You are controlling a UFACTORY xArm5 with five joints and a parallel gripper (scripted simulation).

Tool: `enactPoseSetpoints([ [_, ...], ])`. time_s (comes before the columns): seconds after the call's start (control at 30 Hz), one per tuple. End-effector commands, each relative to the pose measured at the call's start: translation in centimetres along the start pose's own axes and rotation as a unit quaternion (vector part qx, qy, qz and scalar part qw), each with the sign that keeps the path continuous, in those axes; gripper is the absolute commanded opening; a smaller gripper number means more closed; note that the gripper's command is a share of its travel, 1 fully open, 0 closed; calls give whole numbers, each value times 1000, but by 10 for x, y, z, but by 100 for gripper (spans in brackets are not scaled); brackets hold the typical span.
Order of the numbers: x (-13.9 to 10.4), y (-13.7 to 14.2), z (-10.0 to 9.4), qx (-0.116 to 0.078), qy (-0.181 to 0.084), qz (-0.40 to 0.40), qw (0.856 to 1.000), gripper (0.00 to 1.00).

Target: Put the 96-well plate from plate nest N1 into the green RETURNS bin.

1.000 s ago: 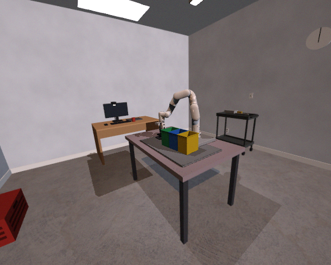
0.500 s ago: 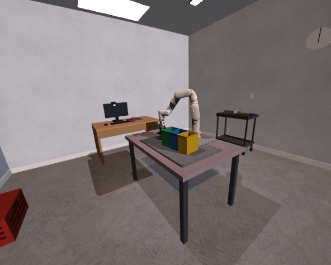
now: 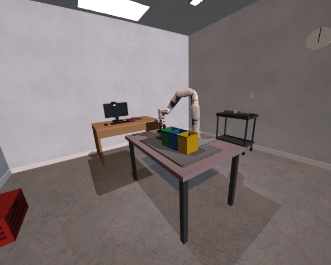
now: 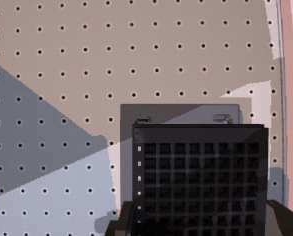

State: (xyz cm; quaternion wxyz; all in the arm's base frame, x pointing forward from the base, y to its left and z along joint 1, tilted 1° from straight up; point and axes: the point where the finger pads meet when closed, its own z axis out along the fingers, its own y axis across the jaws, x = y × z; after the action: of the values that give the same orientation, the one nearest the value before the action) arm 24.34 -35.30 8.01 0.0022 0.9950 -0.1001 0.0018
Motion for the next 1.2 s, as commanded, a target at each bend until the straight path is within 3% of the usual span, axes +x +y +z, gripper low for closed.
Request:
enactPoseSetpoints([
  [0.0,1,1,-10,-1,1,0,1000,0],
  [1.17,0,1,-62,-1,1,0,1000,0],
])
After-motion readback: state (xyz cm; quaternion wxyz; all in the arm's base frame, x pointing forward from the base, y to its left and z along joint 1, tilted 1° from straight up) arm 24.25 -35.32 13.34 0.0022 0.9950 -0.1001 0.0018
